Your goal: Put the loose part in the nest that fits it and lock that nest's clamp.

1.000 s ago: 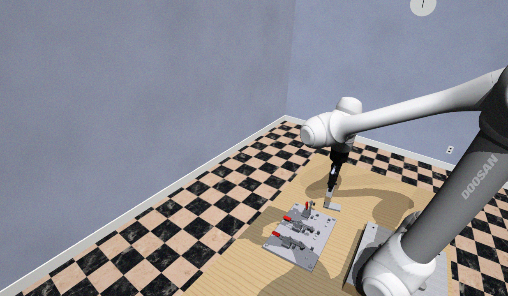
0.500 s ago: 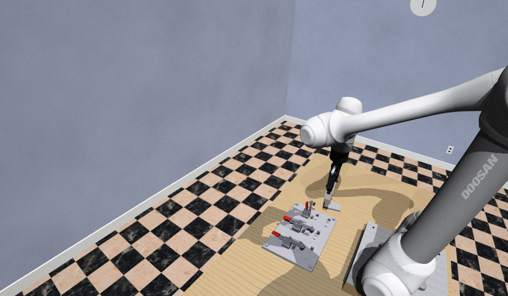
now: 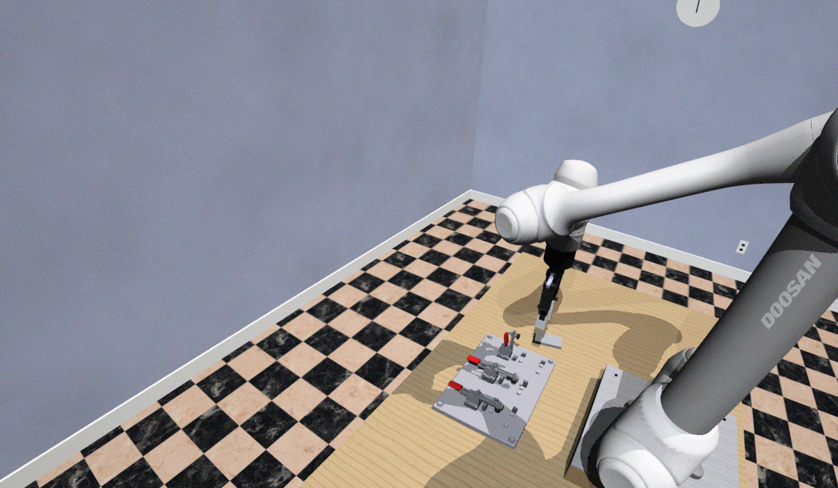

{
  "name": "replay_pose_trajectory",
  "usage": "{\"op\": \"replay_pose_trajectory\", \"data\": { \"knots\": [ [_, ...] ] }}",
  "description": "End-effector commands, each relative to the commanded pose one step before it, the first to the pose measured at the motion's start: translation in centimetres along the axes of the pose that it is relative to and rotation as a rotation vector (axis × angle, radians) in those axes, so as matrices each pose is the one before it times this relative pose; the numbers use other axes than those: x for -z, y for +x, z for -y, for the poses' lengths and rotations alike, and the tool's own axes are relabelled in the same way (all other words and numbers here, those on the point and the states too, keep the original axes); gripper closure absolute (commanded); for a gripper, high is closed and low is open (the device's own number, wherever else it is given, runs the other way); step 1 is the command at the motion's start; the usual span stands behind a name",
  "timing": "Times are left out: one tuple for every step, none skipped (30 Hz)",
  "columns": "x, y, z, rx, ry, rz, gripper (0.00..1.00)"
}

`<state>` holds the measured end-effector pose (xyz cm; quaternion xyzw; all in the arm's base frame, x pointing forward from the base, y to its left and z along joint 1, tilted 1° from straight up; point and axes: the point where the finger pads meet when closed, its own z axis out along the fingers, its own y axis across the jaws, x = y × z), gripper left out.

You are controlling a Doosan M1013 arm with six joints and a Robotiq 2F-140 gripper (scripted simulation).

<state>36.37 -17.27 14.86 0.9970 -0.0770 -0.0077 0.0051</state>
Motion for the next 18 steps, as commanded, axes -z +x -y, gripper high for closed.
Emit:
{"op": "replay_pose_trajectory", "data": {
  "knots": [
    [-0.139,-0.041,0.091,-0.00203,0.00389,-0.0047,0.65],
    [0.0,0.0,0.0,0.0,0.0,0.0,0.65],
    [0.0,0.0,0.0,0.0,0.0,0.0,0.65],
    [0.0,0.0,0.0,0.0,0.0,0.0,0.65],
    [0.0,0.0,0.0,0.0,0.0,0.0,0.65],
    [0.0,0.0,0.0,0.0,0.0,0.0,0.38],
    [0.0,0.0,0.0,0.0,0.0,0.0,0.38],
    [0.0,0.0,0.0,0.0,0.0,0.0,0.38],
    [0.0,0.0,0.0,0.0,0.0,0.0,0.38],
    [0.0,0.0,0.0,0.0,0.0,0.0,0.38],
    [0.0,0.0,0.0,0.0,0.0,0.0,0.38],
    [0.0,0.0,0.0,0.0,0.0,0.0,0.38],
    [0.0,0.0,0.0,0.0,0.0,0.0,0.38],
    [0.0,0.0,0.0,0.0,0.0,0.0,0.38],
    [0.0,0.0,0.0,0.0,0.0,0.0,0.38],
    [0.0,0.0,0.0,0.0,0.0,0.0,0.38],
    [0.0,0.0,0.0,0.0,0.0,0.0,0.38],
    [0.0,0.0,0.0,0.0,0.0,0.0,0.38]
  ]
}}
